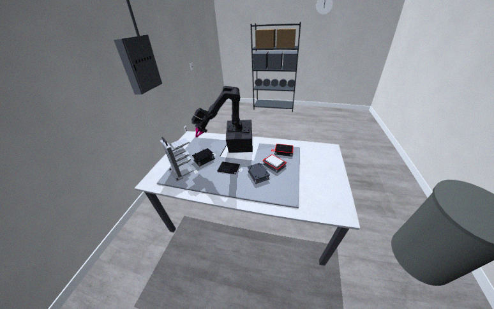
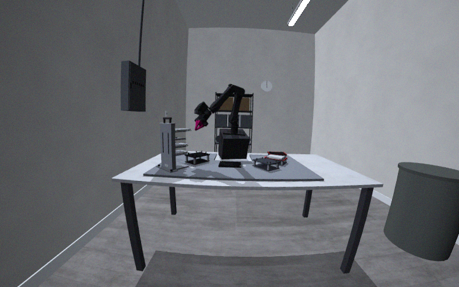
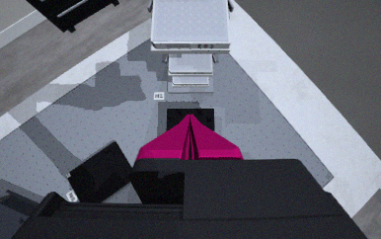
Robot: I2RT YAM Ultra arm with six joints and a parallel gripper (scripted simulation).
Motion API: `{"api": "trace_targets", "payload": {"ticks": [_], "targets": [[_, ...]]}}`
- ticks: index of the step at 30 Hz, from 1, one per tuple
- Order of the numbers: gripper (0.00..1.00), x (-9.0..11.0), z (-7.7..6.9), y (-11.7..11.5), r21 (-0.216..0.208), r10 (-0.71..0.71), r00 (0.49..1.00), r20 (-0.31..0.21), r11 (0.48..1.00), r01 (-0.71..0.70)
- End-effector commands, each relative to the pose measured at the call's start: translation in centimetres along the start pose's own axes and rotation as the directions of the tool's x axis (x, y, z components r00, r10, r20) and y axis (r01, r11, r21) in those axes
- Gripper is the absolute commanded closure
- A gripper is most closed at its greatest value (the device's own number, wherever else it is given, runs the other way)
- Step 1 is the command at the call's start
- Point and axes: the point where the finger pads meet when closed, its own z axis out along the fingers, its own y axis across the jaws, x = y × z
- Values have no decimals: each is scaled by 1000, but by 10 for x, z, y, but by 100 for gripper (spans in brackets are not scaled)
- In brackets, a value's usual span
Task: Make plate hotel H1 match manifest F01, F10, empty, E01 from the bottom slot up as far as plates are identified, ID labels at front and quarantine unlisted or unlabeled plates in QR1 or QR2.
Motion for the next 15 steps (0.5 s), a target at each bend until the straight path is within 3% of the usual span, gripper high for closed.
{"api": "trace_targets", "payload": {"ticks": [1,15], "targets": [[100,-7,0,-1,4,-7,1000,14,1000,7],[100,-13,5,-1,4,-7,1000,15,1000,7]]}}
